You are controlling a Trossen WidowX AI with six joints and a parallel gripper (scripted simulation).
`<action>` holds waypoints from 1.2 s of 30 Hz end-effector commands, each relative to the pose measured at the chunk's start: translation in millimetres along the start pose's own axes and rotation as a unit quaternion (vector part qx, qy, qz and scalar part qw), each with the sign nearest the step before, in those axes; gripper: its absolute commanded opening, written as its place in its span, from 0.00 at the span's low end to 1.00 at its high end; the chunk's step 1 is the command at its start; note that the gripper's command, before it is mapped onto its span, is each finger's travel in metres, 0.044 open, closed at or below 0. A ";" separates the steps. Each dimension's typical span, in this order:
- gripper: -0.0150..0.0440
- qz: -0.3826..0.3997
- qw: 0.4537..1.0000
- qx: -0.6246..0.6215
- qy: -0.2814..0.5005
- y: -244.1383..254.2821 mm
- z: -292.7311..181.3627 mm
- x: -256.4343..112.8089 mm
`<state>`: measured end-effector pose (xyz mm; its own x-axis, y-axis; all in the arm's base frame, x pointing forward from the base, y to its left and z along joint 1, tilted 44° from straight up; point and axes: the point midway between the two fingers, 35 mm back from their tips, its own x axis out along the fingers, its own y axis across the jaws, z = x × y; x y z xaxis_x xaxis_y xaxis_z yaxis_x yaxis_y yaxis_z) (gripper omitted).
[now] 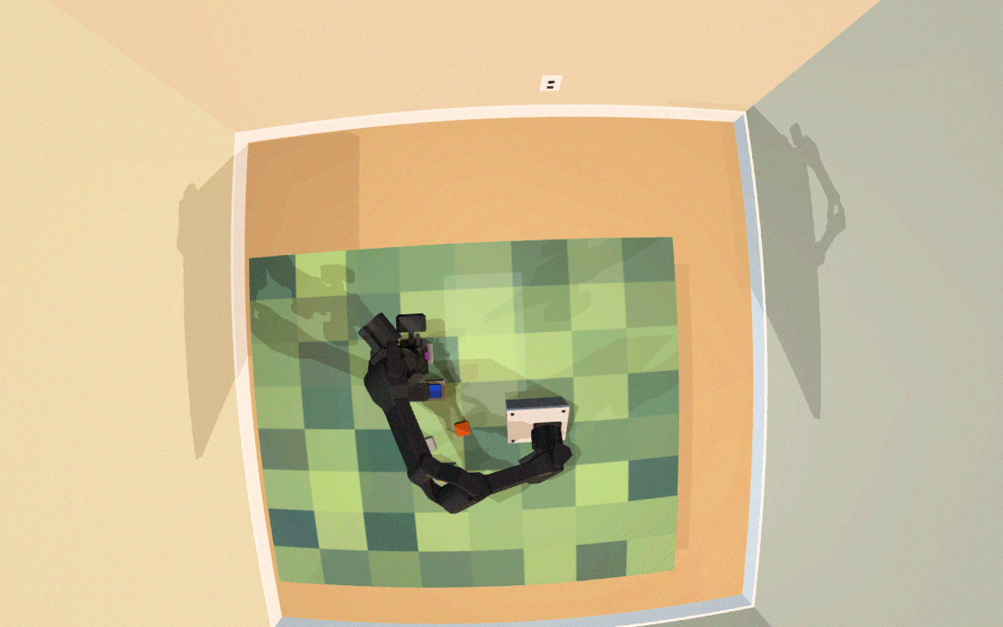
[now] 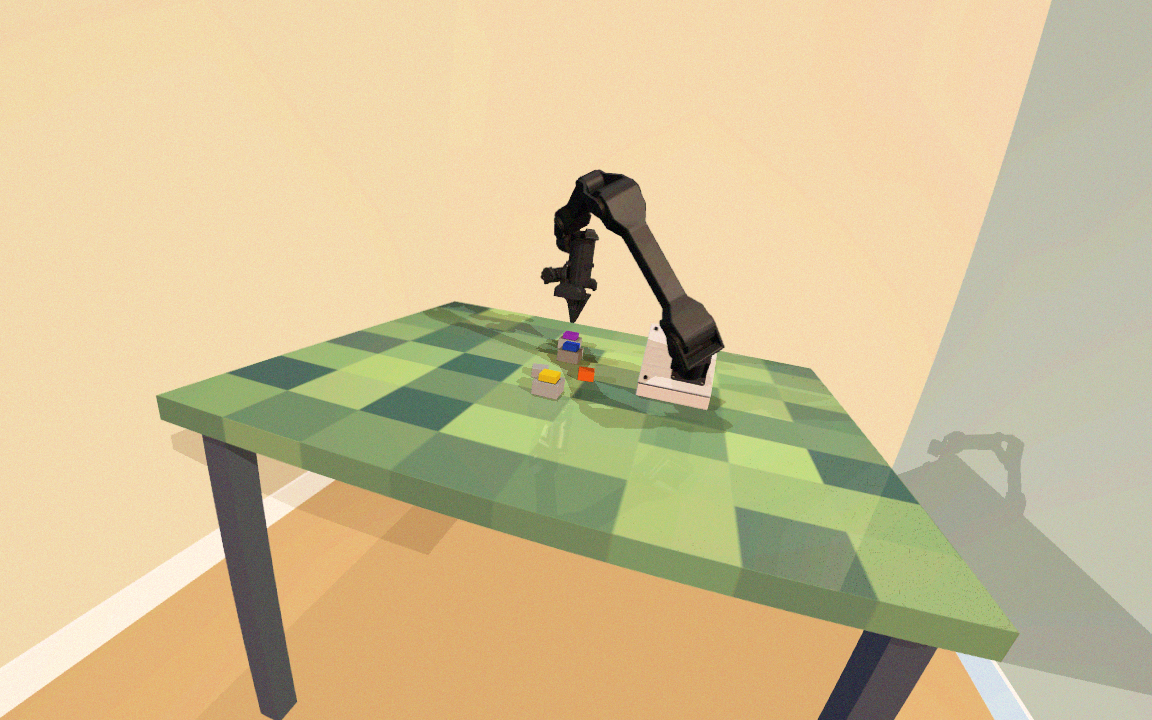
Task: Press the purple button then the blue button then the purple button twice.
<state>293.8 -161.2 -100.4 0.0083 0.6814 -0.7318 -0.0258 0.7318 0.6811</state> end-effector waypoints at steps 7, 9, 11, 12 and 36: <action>0.29 0.002 1.000 0.002 0.000 0.9 0.2 9.0; 0.29 0.002 1.000 0.002 0.000 0.9 0.3 12.3; 0.29 0.002 1.000 0.002 0.000 0.9 0.3 15.5; 0.29 0.002 1.000 0.002 0.000 0.9 0.3 17.1; 0.29 0.003 1.000 0.002 0.000 1.5 0.0 37.0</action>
<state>295.0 -138.2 -125.8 0.0129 0.6801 -0.7330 -0.0273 0.7330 0.6797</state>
